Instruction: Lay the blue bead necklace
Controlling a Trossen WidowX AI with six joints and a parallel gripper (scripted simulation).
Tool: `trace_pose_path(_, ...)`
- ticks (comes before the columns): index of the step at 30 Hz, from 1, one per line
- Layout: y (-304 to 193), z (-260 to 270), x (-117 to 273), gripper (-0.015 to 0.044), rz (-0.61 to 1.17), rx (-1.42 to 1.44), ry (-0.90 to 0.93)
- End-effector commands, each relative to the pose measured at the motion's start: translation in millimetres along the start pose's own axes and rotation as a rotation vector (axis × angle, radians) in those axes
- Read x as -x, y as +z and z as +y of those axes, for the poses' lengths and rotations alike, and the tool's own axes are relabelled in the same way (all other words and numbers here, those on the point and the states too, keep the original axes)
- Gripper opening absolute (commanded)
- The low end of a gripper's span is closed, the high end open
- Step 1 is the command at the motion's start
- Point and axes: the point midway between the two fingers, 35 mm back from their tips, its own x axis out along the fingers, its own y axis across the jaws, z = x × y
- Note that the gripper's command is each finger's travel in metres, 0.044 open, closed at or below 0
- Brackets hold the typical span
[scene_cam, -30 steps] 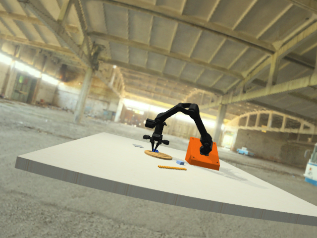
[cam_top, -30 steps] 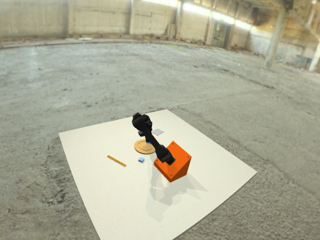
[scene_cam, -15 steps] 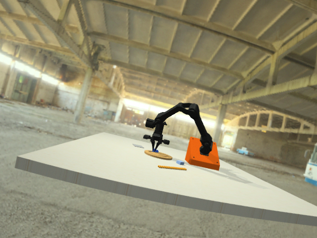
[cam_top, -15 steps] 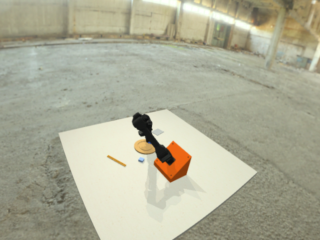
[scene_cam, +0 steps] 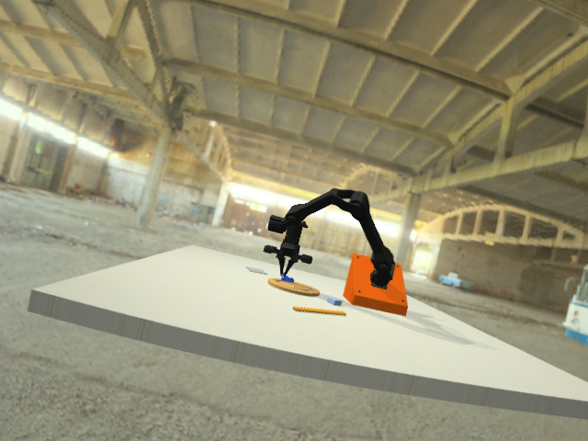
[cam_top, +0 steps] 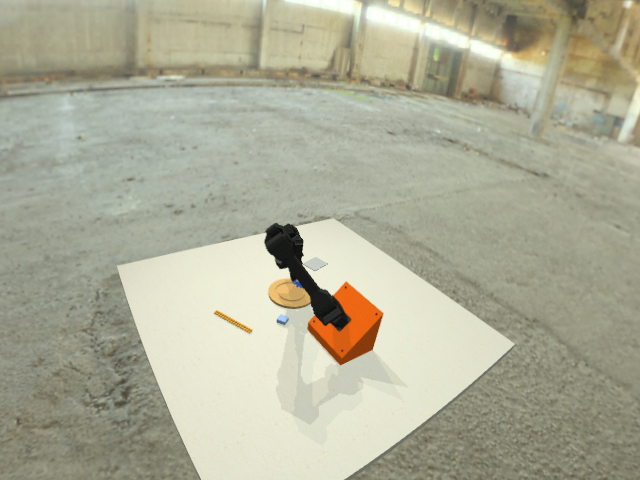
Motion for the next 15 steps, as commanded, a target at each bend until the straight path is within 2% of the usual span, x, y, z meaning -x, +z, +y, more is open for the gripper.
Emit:
trace_pose_path(1, 3.3, -8.7, -2.4, 0.0, 0.0, -0.002, 0.005)
trace_pose_path(15, 3.5, -9.1, -14.7, 0.0, 0.0, -0.001, 0.006)
